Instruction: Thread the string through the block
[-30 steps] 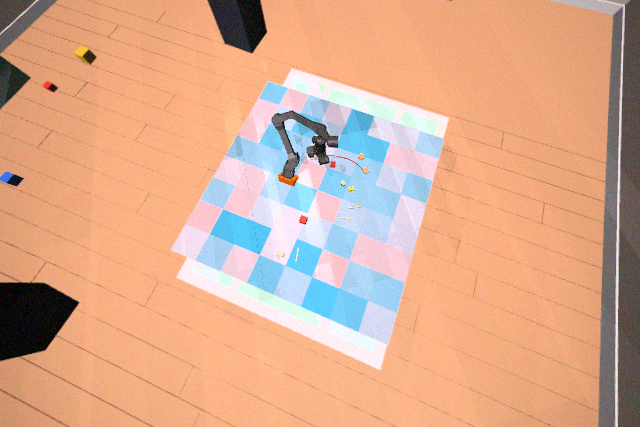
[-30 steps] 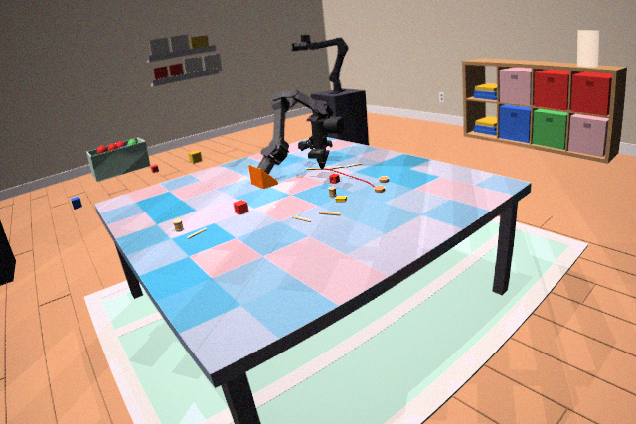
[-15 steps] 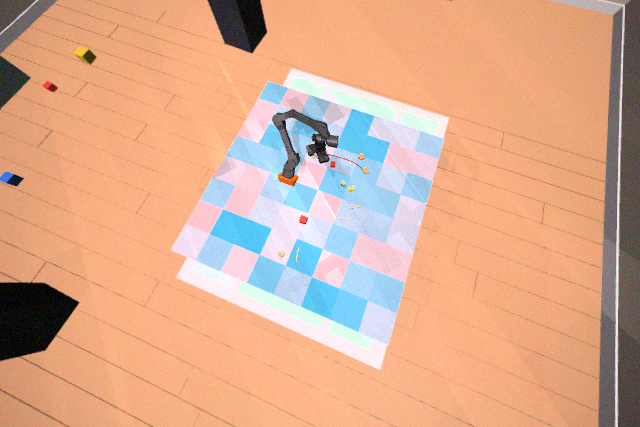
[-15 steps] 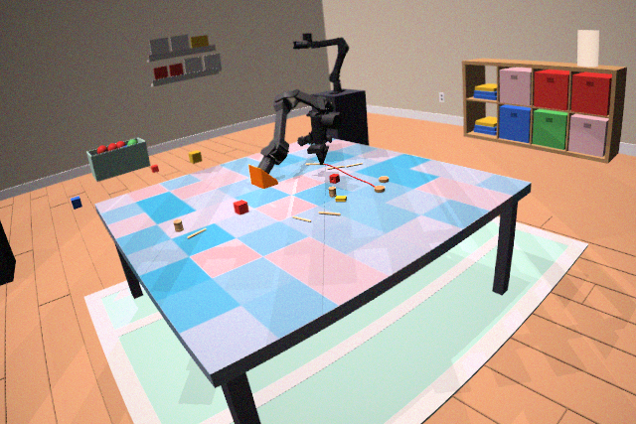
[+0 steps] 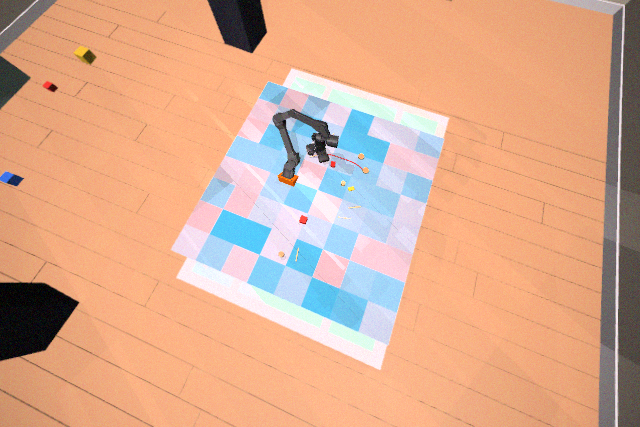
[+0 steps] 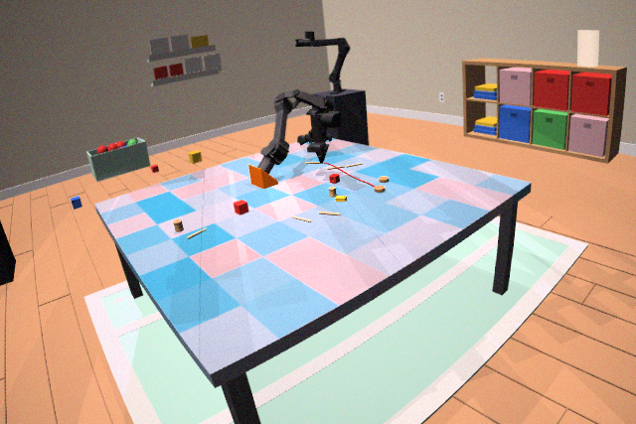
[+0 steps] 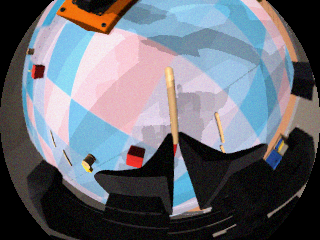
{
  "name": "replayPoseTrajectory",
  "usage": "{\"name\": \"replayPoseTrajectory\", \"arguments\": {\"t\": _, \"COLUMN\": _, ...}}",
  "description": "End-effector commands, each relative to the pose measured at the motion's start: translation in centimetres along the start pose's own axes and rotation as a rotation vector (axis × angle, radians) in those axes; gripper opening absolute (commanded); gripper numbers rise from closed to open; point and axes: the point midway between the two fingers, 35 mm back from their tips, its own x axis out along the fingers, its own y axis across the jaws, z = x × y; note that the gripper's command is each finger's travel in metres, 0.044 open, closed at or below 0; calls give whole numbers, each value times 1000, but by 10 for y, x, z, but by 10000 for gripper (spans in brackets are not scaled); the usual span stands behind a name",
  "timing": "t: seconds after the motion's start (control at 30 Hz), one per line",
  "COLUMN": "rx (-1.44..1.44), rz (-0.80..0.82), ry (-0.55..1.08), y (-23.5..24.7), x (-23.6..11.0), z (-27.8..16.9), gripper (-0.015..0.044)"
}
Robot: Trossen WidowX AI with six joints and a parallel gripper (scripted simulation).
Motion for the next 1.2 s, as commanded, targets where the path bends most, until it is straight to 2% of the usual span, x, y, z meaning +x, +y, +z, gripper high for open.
{"name": "replayPoseTrajectory", "arguments": {"t": 0.0, "rx": -13, "rz": 1, "ry": -1, "y": 0, "x": 0, "z": -1, "gripper": 0}}
{"name": "replayPoseTrajectory", "arguments": {"t": 1.17, "rx": -323, "rz": 11, "ry": -14, "y": -15, "x": -6, "z": -36, "gripper": 0}}
